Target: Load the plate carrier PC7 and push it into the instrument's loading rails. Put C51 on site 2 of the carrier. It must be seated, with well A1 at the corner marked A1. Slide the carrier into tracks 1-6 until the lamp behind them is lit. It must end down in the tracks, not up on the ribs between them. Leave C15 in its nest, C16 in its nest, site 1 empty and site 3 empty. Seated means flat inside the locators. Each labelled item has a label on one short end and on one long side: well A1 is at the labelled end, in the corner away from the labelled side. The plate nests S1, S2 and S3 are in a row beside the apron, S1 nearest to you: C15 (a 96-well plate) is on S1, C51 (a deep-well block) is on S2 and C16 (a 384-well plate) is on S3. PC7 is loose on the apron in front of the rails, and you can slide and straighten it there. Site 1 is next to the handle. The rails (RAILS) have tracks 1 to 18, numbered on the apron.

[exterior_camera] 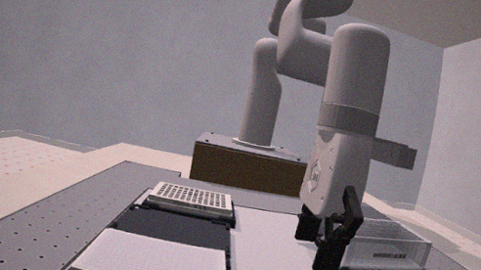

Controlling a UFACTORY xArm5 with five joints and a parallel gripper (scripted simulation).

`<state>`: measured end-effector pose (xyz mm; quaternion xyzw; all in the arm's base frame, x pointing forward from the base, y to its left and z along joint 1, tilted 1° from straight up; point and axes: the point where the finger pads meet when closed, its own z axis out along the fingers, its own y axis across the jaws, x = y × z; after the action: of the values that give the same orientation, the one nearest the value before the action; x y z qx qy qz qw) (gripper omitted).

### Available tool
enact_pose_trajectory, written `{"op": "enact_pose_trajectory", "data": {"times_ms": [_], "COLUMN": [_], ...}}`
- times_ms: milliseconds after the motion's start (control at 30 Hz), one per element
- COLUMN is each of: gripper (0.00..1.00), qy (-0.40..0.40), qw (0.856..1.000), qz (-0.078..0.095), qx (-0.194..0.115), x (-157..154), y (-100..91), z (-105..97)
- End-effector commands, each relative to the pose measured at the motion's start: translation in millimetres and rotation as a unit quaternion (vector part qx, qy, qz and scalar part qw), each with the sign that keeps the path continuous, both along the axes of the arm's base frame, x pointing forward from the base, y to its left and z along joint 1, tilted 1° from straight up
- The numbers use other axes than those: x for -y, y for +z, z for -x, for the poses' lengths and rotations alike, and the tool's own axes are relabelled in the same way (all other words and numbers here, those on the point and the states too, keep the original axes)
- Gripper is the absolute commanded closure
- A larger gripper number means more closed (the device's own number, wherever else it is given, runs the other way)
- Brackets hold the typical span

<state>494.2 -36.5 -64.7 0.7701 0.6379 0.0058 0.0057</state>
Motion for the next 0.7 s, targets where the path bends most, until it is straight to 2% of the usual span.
{"op": "enact_pose_trajectory", "data": {"times_ms": [0,667], "gripper": [0.00,0.00], "qy": [0.000,0.000], "qw": [1.000,1.000], "qz": [0.000,0.000], "qx": [0.002,0.002], "x": [1.4,9.9], "y": [1.4,1.2], "z": [-1.4,0.2]}}
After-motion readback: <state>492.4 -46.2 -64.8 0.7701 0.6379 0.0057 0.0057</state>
